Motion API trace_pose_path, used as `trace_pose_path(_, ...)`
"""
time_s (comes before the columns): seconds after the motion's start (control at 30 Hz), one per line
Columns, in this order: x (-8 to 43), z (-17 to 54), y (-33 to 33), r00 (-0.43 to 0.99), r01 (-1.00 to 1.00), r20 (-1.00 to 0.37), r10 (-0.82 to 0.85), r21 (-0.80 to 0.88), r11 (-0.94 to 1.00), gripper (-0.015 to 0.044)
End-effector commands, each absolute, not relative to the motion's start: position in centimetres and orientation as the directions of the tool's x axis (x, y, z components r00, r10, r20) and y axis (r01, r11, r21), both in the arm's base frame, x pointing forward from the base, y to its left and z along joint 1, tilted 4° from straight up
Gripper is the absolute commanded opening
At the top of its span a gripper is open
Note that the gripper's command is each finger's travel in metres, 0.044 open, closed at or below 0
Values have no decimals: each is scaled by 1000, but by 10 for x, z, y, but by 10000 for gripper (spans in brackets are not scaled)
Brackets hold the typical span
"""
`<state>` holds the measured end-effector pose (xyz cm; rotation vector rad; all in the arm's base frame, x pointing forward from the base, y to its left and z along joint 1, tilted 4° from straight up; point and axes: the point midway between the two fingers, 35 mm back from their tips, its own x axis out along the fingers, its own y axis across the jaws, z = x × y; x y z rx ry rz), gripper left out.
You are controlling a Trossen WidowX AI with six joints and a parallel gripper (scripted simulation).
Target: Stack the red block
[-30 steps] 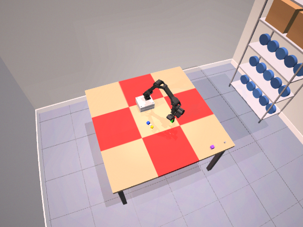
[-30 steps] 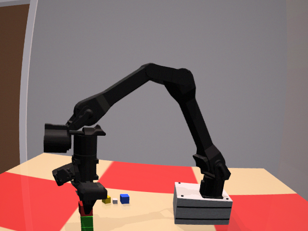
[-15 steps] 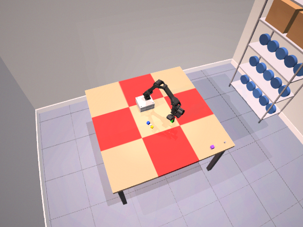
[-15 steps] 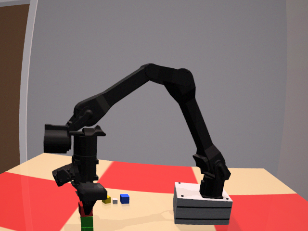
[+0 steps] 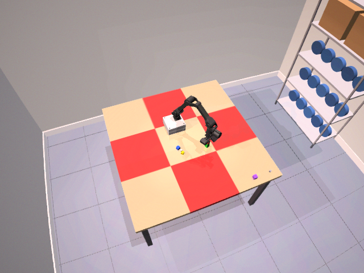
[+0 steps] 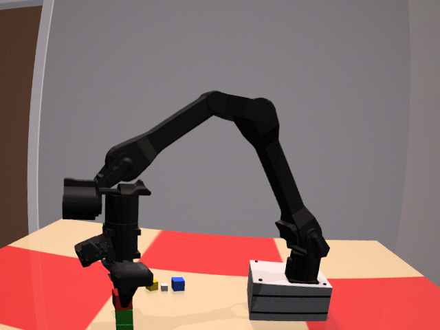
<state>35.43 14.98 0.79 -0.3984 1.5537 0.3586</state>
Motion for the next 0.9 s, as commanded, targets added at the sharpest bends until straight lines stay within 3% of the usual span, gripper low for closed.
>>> trace_pose_path(0.0,353,7,150,-16,-461,-999,-29,-18,887,0)
trace_pose_path(0.1,354,15,150,-16,-461,-999,-28,-18,887,0)
trace_pose_path(0.67,353,8,149,-16,-464,-999,-31,-20,886,440)
trace_pose_path(0.87,353,8,149,-16,-464,-999,-31,-20,886,440)
